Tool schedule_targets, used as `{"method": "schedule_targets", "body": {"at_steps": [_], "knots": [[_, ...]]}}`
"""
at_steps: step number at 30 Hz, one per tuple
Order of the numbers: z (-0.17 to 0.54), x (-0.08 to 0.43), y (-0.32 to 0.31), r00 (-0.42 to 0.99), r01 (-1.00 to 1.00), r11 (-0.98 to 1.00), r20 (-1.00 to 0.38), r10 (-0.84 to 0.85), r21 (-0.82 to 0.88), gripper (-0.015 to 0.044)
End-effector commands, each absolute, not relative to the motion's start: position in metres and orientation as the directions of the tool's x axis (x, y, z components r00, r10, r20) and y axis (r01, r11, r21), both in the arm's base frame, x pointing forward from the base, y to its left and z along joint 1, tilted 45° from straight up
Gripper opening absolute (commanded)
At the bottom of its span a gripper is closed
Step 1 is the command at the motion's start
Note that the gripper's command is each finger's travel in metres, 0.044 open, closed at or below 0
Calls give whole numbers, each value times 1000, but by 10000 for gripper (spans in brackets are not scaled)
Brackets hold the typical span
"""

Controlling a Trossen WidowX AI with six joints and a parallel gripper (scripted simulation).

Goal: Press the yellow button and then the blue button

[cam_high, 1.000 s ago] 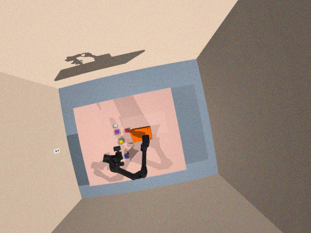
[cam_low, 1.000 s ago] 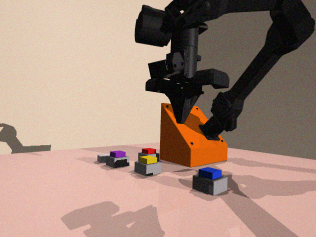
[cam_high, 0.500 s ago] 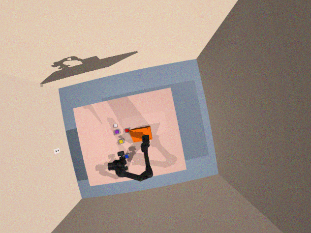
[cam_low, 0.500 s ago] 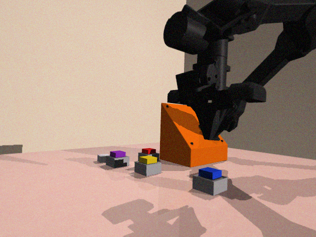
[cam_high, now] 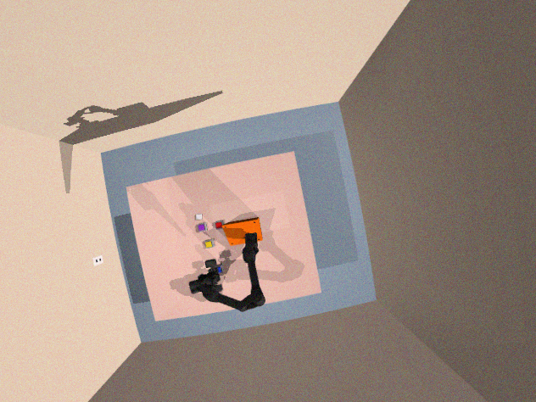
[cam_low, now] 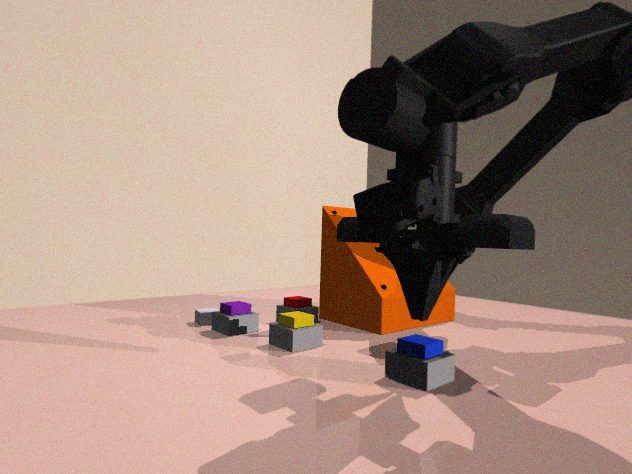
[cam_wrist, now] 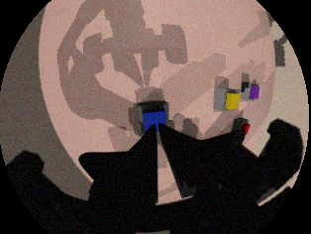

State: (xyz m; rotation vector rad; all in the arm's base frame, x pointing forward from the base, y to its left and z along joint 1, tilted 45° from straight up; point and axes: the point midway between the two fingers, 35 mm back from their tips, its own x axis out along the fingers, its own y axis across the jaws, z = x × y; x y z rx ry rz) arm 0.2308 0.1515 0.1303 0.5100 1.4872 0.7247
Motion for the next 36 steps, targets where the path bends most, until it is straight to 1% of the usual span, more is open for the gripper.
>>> {"method": "schedule_targets", "body": {"at_steps": [1, 12, 36], "knots": [[123, 228, 158, -68, -115, 695, -704, 707, 709, 20], [112, 226, 170, -68, -114, 694, -703, 708, 711, 20], [115, 228, 168, -64, -118, 691, -700, 711, 713, 20]]}}
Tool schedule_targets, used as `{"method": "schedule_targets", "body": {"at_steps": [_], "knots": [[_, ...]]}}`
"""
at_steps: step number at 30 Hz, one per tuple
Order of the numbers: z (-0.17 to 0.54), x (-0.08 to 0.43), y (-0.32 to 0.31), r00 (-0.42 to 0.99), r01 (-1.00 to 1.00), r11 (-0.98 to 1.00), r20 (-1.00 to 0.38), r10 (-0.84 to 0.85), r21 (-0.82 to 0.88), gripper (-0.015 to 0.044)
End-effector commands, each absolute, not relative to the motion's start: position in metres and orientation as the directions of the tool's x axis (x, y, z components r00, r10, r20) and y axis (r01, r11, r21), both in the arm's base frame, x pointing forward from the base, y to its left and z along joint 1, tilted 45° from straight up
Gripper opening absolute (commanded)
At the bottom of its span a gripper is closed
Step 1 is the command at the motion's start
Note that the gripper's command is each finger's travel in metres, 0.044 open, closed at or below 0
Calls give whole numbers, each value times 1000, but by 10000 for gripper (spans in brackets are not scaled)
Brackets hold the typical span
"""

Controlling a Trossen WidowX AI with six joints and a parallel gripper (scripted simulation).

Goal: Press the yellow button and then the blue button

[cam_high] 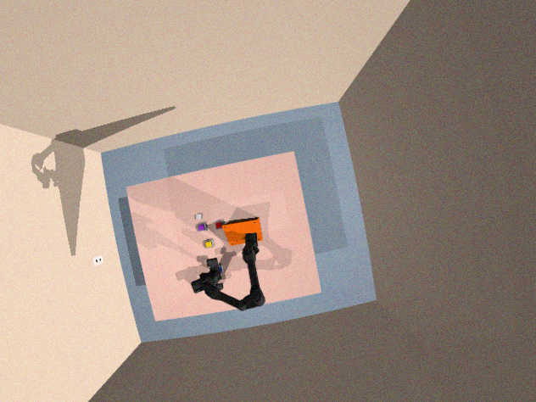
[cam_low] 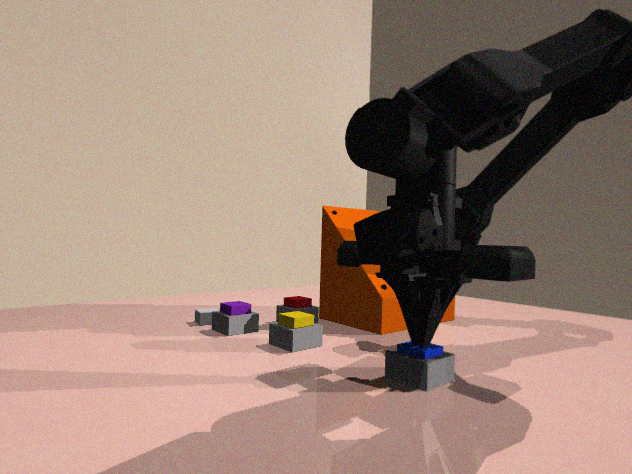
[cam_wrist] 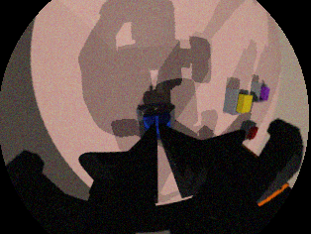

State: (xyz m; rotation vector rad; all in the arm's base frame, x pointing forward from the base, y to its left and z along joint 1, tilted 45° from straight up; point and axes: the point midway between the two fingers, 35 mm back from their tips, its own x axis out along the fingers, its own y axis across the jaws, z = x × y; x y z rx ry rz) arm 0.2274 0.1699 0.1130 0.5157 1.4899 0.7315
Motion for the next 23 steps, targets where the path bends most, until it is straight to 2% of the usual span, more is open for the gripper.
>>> {"method": "schedule_targets", "body": {"at_steps": [1, 8, 15, 22, 23], "knots": [[120, 228, 162, -65, -117, 693, -702, 710, 712, 20], [134, 229, 147, -68, -114, 695, -704, 707, 710, 20], [195, 223, 123, -68, -114, 696, -705, 706, 709, 204], [197, 223, 122, -68, -114, 696, -705, 706, 709, 387], [197, 223, 122, -68, -114, 696, -705, 706, 709, 387]]}}
